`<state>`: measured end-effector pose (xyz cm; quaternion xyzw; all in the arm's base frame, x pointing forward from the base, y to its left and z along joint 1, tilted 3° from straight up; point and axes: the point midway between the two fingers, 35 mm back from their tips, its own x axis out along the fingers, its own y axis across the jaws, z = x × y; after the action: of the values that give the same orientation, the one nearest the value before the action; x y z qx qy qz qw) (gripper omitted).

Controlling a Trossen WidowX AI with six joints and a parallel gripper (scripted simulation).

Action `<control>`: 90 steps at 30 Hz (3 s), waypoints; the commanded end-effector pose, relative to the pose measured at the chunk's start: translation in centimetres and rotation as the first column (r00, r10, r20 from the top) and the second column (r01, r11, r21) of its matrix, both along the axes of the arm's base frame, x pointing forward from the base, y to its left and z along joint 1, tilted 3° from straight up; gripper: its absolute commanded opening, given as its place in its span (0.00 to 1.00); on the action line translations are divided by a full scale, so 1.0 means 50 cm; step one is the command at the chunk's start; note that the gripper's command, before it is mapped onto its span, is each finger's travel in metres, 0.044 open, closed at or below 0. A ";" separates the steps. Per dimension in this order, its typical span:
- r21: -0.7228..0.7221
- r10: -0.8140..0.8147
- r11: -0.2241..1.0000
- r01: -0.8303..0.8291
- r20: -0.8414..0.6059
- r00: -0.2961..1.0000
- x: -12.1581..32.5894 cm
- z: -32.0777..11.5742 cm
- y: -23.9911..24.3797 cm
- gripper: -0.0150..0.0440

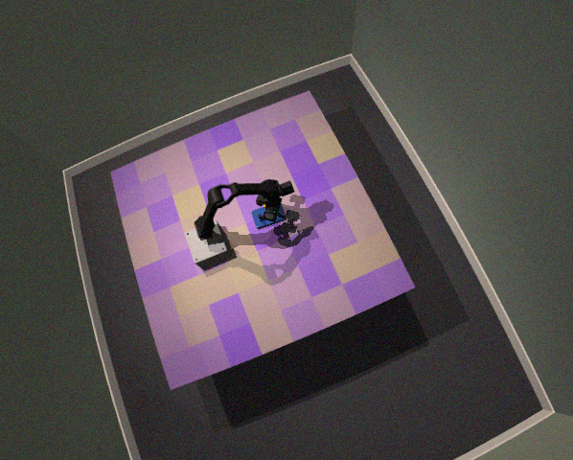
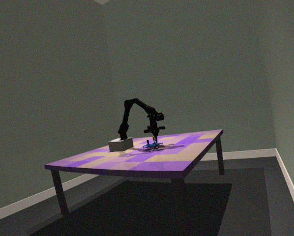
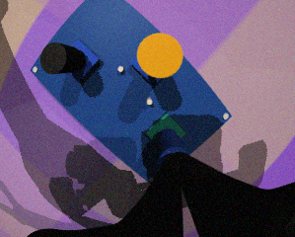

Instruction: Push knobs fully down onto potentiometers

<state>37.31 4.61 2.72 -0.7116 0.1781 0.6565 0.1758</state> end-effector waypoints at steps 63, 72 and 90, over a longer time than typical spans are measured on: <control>-0.005 0.003 1.000 -0.003 0.000 1.000 0.003 0.005 -0.001 0.25; -0.005 0.003 1.000 -0.003 0.000 1.000 0.001 0.033 -0.001 0.25; -0.003 0.002 1.000 -0.002 -0.009 1.000 -0.162 0.069 -0.013 0.97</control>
<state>32.63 4.24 5.46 -0.7090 0.1777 0.6601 0.1731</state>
